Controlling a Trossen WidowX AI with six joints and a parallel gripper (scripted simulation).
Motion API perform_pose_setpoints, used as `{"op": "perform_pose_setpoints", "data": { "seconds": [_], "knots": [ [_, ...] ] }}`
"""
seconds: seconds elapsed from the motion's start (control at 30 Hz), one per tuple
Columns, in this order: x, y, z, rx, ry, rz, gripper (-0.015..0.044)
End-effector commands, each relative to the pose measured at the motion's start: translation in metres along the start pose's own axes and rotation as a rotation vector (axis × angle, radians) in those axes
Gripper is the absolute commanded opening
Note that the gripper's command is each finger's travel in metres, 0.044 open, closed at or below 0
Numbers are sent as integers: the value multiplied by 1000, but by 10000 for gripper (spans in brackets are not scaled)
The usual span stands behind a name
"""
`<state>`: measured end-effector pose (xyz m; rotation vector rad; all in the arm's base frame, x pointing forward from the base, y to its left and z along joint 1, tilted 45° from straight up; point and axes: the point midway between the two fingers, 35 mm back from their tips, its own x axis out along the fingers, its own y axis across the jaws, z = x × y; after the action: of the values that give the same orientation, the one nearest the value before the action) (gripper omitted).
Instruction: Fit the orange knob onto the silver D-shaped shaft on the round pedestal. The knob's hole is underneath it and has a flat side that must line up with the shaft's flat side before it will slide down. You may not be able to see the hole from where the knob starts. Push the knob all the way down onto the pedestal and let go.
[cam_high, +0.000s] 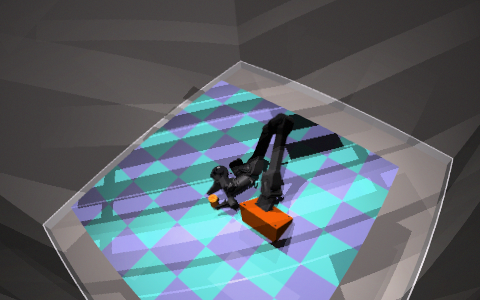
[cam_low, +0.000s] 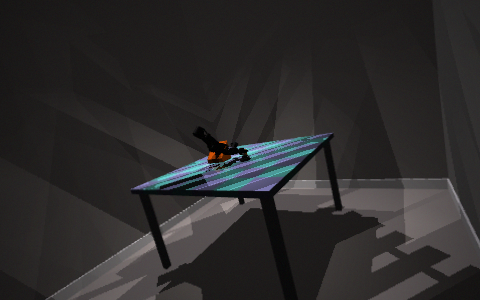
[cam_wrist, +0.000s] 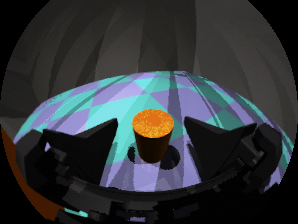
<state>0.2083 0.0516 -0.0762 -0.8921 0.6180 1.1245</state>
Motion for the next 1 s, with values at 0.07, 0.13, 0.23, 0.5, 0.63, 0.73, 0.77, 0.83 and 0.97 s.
{"op": "perform_pose_setpoints", "data": {
  "seconds": [0.07,0.13,0.23,0.5,0.63,0.73,0.77,0.83,0.97],
  "knots": [
    [0,0,0,-2,-3,-1,440],
    [0,-1,2,-2,-2,-1,440],
    [-4,-4,19,-4,4,3,440],
    [-19,-2,78,-1,-4,-3,440],
    [-19,-2,79,0,-4,-3,440],
    [-12,-1,77,62,84,63,440],
    [-8,1,76,99,148,103,440],
    [-2,4,74,158,286,168,440],
    [3,9,73,220,586,238,440]
  ]
}}
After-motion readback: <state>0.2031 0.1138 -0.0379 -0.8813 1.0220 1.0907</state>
